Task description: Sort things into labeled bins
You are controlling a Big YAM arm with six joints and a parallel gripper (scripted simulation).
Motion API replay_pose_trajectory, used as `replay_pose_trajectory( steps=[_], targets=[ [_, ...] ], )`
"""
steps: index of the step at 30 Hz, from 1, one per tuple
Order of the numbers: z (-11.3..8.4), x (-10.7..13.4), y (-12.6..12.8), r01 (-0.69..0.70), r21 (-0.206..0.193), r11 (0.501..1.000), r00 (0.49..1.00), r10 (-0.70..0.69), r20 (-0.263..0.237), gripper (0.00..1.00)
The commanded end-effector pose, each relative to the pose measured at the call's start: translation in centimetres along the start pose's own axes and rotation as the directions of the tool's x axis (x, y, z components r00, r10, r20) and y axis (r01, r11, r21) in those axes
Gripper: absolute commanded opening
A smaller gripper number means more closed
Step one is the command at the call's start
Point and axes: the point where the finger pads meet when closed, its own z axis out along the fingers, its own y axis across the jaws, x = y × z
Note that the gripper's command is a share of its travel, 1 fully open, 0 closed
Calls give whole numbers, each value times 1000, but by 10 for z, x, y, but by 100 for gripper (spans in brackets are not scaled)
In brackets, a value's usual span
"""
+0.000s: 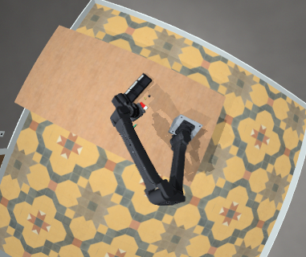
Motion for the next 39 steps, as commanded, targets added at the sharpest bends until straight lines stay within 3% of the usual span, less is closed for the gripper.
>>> replay_pose_trajectory(
  steps=[1,4,8,18,21,23,27,39],
  targets=[
    [-24,-32,-2,143,-44,989,988,-140,60,9],
    [-25,-32,-2,162,-54,985,985,-159,62,9],
    [-27,-45,-10,267,-104,958,962,-259,84,9],
    [-31,-65,-26,445,-181,877,893,-421,160,9],
    [-31,-65,-26,461,-183,868,885,-434,170,9],
    [-33,-71,-31,513,-198,835,855,-477,201,9],
    [-39,-70,-29,568,-180,803,816,-520,252,9],
    [-20,-50,-33,540,-216,813,839,-502,208,9]
  ],
)
